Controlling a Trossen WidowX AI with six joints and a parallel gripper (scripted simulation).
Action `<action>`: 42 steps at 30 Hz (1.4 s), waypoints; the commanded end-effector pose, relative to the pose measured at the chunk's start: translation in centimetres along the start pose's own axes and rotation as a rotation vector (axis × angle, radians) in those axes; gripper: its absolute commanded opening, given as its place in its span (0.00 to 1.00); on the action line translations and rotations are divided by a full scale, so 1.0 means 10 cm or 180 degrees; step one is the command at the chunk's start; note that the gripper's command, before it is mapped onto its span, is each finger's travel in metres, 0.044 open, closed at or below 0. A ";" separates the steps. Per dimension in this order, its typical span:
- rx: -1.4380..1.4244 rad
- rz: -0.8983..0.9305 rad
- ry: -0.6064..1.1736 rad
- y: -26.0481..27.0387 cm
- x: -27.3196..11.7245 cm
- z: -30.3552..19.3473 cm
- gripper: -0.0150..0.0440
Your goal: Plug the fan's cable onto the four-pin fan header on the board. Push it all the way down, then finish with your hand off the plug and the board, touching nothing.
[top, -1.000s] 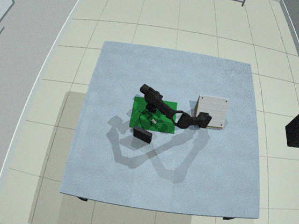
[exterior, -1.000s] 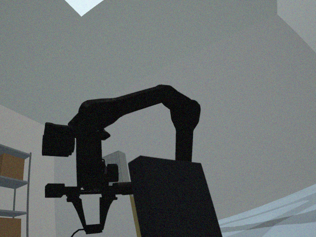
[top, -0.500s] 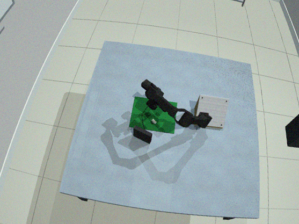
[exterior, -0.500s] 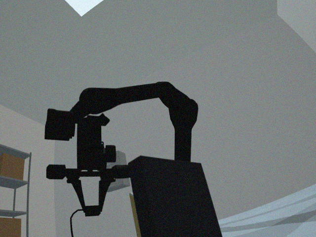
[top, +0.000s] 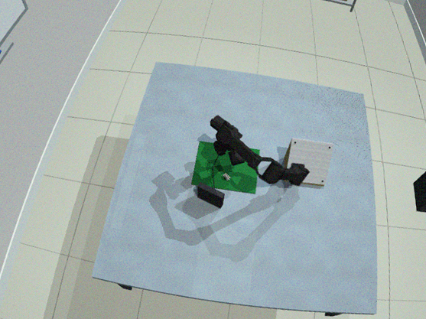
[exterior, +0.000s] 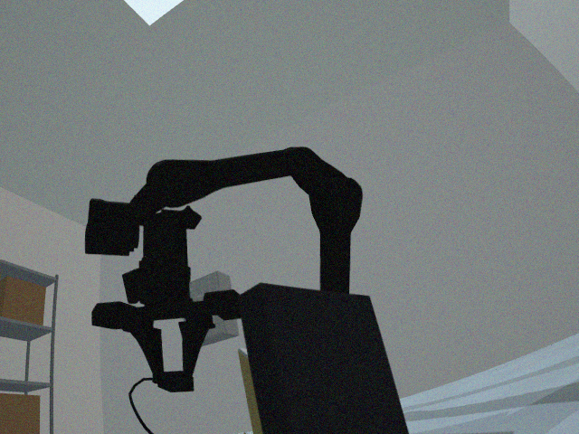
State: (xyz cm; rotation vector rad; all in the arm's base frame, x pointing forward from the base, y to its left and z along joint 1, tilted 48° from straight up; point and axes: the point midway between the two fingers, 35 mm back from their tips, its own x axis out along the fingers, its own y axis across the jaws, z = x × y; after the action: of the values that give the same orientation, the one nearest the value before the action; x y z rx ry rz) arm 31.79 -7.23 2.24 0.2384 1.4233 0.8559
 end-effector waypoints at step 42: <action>0.3359 0.0228 -0.0295 0.01 0.09 0.03 0.25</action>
State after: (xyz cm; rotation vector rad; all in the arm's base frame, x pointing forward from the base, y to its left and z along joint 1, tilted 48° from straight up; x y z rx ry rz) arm 32.17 -6.78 2.10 1.1326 1.6650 0.0875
